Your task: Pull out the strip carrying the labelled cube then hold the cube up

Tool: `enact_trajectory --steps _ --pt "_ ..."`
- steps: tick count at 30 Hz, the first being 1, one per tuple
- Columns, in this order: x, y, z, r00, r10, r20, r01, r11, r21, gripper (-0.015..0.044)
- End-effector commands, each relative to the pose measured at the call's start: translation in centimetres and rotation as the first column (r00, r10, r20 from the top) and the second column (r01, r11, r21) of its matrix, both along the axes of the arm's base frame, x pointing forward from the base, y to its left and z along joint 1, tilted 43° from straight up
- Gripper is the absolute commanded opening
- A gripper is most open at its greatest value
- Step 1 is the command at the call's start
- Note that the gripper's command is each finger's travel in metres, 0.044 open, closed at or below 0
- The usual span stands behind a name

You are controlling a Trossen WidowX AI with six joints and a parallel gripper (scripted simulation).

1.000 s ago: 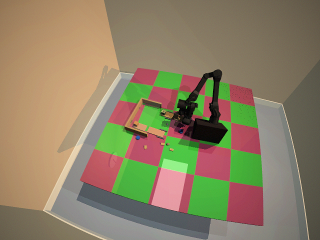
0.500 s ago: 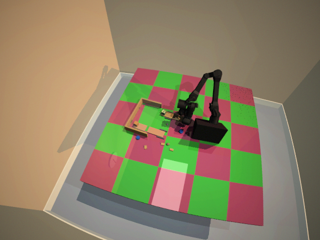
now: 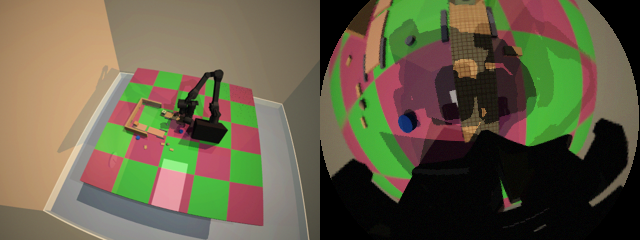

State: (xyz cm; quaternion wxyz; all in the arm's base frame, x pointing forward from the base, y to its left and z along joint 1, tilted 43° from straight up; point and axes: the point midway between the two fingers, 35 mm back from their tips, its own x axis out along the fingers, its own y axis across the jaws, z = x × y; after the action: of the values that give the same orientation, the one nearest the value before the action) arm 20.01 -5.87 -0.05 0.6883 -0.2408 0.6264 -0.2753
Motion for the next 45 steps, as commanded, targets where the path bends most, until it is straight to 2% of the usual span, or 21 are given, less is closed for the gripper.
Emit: enact_trajectory --steps 1,5,9,22,45 --pt "0.5 1.4 1.5 1.0 -0.009 0.012 0.009 1.0 0.009 0.0" --pt "0.2 1.4 1.5 1.0 -0.009 0.012 0.009 1.0 0.009 0.0" --pt "2.1 1.2 1.6 0.995 -0.073 0.071 0.072 0.997 0.017 0.0105" --pt "6.4 1.5 2.6 0.994 -0.077 0.077 0.076 0.997 0.018 0.044" --pt "13.8 2.2 4.2 0.994 -0.077 0.081 0.076 0.997 0.019 0.044"
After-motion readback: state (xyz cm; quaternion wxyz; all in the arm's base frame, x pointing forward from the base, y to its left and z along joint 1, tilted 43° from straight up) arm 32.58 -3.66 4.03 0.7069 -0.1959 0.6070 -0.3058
